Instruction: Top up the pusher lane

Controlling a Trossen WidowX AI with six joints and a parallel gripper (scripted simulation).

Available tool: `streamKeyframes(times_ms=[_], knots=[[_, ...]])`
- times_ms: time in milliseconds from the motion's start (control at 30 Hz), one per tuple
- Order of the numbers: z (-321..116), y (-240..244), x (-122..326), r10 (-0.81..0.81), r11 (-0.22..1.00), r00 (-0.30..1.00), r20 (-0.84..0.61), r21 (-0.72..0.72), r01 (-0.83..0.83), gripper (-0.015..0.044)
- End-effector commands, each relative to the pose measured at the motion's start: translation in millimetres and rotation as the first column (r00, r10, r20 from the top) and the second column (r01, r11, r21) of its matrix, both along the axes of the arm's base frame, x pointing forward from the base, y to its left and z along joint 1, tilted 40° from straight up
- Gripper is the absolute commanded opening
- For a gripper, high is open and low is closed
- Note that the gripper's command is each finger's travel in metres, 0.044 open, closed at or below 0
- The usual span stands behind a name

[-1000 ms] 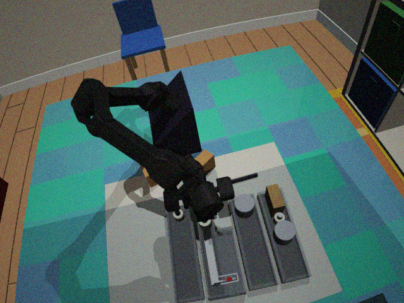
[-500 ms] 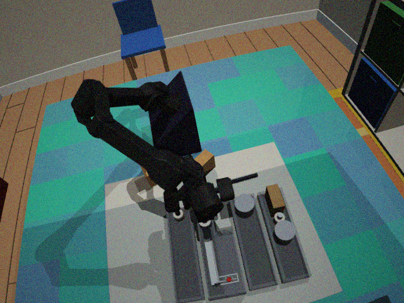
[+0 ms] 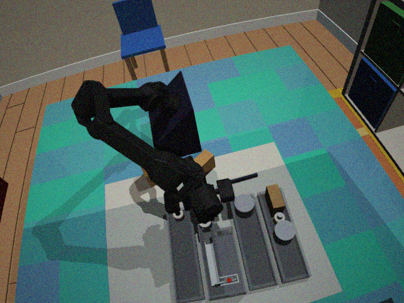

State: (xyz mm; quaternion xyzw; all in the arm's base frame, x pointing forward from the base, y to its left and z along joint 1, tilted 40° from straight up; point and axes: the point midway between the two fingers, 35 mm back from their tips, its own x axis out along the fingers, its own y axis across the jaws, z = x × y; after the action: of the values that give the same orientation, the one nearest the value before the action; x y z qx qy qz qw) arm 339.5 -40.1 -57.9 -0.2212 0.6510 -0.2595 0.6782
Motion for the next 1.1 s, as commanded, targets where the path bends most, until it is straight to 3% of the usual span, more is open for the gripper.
streamKeyframes(times_ms=[0,1067], knots=[[0.5,-1.4,5.1,0.005,1.0,1.0,0.02,-0.006,-0.005,0.0],[-5.8,-7.9,3.6,0.005,1.0,1.0,0.019,-0.007,-0.005,0.0]])
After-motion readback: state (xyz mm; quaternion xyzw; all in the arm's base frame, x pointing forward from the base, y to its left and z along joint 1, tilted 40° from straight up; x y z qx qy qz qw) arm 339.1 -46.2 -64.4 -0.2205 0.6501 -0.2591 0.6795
